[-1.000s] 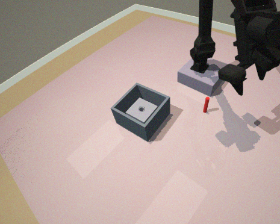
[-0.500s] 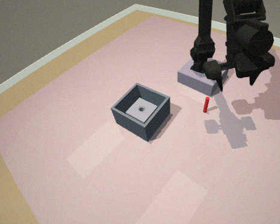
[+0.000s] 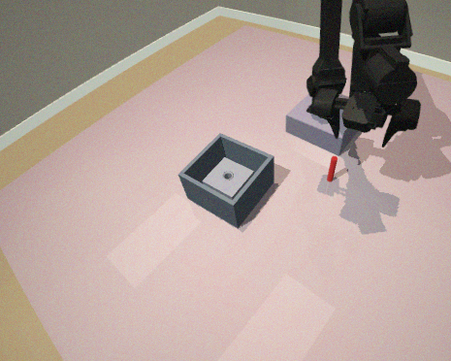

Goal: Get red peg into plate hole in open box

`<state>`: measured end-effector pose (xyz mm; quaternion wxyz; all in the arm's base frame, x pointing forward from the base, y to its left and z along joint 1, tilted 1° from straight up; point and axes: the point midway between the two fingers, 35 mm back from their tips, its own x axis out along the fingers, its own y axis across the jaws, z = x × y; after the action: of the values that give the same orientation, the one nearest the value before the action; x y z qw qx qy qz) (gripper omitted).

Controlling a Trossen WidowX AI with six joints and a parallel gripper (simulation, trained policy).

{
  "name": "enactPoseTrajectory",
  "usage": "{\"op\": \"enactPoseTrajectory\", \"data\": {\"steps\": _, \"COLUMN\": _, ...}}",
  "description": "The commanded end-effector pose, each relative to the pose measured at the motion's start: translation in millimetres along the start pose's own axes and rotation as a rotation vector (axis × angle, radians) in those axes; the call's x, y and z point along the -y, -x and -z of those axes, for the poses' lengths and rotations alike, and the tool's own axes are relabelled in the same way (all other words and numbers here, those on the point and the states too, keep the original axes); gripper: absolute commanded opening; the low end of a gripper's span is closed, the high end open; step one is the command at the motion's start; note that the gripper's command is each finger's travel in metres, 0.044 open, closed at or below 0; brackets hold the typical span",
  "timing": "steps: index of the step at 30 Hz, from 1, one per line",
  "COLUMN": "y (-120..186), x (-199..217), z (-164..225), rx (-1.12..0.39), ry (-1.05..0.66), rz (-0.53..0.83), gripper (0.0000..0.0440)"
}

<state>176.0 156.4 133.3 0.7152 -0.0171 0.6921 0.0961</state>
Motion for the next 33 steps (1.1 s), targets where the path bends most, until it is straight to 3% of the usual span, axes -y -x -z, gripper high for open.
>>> {"op": "enactPoseTrajectory", "data": {"steps": 1, "y": -4.6, "x": 7.2, "z": 2.5, "rx": -0.011, "ry": -0.085, "rz": 0.026, "gripper": 0.044}}
{"op": "enactPoseTrajectory", "data": {"steps": 19, "y": -57.7, "x": 43.7, "z": 14.1, "rx": -0.034, "ry": -0.677, "rz": 0.175, "gripper": 0.0439}}
{"op": "enactPoseTrajectory", "data": {"steps": 33, "y": -119.0, "x": 52.1, "z": 11.0, "rx": 0.058, "ry": -0.931, "rz": 0.156, "gripper": 0.0431}}
